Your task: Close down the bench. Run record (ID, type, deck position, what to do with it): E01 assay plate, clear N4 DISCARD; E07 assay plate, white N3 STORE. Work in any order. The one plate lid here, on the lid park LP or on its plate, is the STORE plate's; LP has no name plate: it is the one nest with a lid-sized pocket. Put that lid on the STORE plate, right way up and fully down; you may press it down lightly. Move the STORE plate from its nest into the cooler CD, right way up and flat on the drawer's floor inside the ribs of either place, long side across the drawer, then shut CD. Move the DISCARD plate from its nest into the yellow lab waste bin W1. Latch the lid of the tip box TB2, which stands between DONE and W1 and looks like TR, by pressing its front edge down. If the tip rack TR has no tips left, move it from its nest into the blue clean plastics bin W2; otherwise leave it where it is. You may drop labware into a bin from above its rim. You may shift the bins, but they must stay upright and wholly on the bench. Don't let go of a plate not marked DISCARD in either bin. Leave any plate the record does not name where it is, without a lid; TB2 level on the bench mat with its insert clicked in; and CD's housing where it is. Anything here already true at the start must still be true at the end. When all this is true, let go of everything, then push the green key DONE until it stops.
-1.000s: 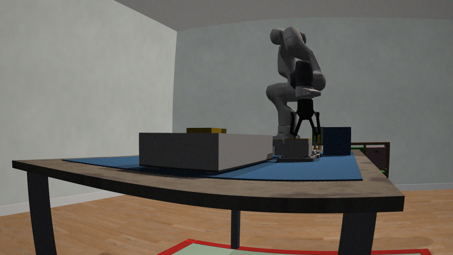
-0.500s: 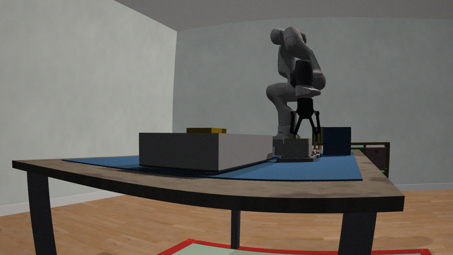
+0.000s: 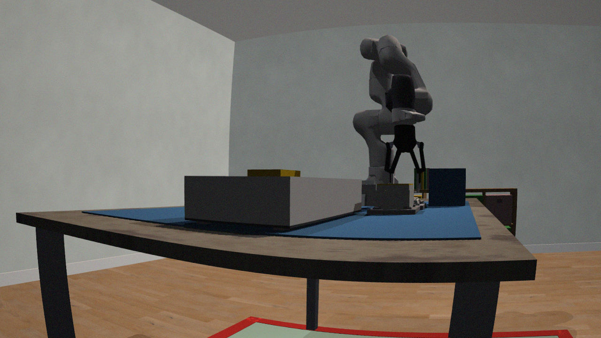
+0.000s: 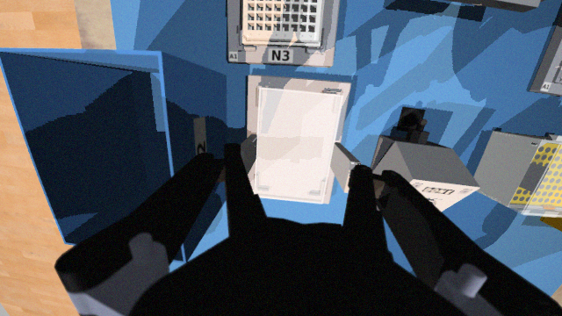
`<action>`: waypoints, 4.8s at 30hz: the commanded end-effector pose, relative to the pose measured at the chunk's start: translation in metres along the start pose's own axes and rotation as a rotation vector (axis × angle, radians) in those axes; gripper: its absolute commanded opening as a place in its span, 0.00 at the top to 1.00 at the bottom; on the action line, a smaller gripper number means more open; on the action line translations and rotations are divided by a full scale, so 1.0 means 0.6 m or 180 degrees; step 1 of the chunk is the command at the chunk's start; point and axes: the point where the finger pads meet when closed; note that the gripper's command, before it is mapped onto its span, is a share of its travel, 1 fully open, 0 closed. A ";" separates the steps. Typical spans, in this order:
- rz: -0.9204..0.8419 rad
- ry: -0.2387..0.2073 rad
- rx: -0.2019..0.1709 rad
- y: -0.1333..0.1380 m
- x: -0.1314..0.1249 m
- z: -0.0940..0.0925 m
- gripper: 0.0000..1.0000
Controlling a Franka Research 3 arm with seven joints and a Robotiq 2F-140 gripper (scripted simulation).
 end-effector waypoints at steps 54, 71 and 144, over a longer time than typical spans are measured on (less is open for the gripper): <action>-0.0038 -0.0028 0.0004 -0.001 -0.002 -0.108 1.00; -0.0038 -0.0028 0.0004 -0.001 -0.002 -0.142 1.00; -0.0123 -0.0028 0.0004 0.000 0.051 -0.165 1.00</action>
Point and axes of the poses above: the point where the finger pads meet when closed, its own z axis out along the fingers, its own y axis across the jaws, x = y × z, and after that the axes turned 10 degrees about -z, right-handed
